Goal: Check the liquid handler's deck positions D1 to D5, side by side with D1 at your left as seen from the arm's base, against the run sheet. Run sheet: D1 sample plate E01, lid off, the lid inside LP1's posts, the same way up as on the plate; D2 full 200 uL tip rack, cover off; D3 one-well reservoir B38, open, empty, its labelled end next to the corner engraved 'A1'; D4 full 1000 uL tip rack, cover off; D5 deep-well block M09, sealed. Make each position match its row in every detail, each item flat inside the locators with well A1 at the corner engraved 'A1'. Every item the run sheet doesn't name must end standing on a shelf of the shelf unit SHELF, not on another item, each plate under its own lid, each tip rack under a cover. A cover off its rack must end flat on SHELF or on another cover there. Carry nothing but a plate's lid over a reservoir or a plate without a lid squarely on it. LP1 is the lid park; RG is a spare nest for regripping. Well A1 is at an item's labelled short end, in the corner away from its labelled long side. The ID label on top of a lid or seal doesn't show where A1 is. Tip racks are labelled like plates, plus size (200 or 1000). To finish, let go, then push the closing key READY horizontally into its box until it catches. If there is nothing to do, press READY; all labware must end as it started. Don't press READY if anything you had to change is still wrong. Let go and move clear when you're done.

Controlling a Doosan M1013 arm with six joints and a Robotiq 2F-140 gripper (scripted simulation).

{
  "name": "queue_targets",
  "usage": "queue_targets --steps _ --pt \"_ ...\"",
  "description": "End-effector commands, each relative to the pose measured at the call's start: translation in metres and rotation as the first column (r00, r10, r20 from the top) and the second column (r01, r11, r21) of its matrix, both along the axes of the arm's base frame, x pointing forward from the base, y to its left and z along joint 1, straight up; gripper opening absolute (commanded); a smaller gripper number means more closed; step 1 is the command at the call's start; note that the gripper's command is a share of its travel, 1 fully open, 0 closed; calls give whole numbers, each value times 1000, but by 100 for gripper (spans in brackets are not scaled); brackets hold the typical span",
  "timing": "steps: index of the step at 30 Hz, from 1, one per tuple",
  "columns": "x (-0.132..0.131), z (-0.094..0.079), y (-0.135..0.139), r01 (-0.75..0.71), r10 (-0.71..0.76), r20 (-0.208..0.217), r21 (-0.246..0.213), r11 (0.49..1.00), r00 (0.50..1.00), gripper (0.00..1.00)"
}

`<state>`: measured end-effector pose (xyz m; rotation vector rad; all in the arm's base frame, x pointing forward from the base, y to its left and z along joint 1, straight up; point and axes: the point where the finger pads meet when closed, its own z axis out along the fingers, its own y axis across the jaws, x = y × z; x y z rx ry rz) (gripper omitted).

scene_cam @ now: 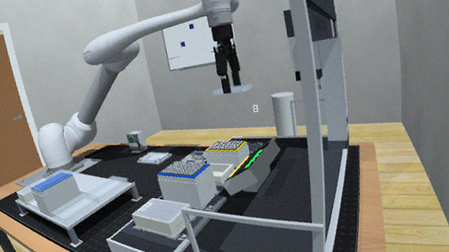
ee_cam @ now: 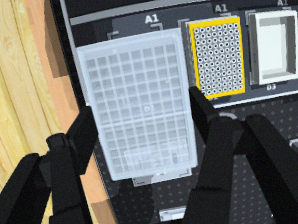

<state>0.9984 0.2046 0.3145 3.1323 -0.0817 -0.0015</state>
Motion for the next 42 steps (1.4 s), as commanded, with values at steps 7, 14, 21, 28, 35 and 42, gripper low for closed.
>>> queue_targets --steps 7,14,21,28,35,42 --pt "0 2 0 0 0 2 1 1000 1000 10" --pt "0 2 0 0 0 2 1 1000 1000 10" --pt "0 2 0 0 0 2 1 1000 1000 10" --pt "0 -8 0 0 0 2 1 1000 1000 10" --pt "0 -20 0 0 0 2 1 1000 1000 10" --pt "0 -28 0 0 0 2 1 1000 1000 10"
